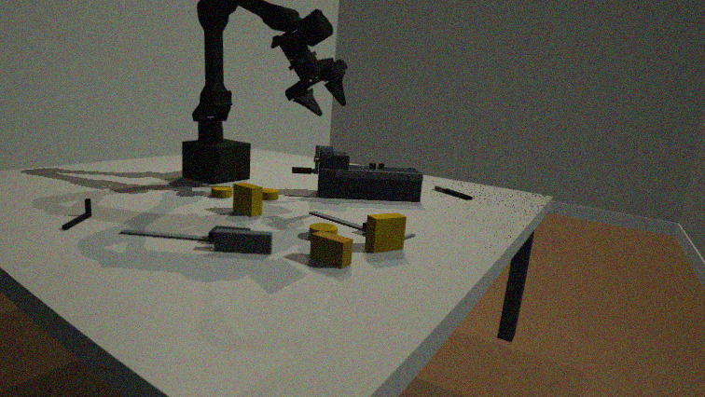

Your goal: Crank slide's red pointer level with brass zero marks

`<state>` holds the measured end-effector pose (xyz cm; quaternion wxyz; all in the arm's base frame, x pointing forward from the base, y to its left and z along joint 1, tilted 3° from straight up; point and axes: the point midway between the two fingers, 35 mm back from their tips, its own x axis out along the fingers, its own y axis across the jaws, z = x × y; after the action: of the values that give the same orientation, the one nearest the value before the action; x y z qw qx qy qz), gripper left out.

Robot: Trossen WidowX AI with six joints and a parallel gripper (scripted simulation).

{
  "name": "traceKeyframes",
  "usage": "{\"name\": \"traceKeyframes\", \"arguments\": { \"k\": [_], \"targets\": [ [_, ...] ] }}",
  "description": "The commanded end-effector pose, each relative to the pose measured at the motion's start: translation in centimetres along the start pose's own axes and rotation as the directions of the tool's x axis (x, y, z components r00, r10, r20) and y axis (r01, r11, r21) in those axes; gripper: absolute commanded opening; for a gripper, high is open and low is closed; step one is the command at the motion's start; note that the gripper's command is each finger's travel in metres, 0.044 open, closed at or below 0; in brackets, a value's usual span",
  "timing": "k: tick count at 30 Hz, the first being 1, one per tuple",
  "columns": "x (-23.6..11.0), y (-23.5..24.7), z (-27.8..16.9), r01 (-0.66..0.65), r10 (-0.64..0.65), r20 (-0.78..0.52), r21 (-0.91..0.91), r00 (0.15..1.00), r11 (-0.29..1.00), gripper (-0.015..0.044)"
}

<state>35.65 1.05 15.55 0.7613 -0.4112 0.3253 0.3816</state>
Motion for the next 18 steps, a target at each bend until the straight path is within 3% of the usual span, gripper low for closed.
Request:
{"name": "traceKeyframes", "arguments": {
  "k": [1, 9, 18],
  "targets": [
    [0.5, -0.9, 0.6, -0.029, 0.026, -0.022, -0.131, 0.999, 0.991, 0.044],
    [1.4, -2.6, 2.4, -0.1, 0.083, -0.061, -0.407, 0.995, 0.908, 0.044],
    [2.9, -4.0, 4.7, -0.172, 0.137, -0.105, -0.673, 0.985, 0.719, 0.044]
  ]
}}
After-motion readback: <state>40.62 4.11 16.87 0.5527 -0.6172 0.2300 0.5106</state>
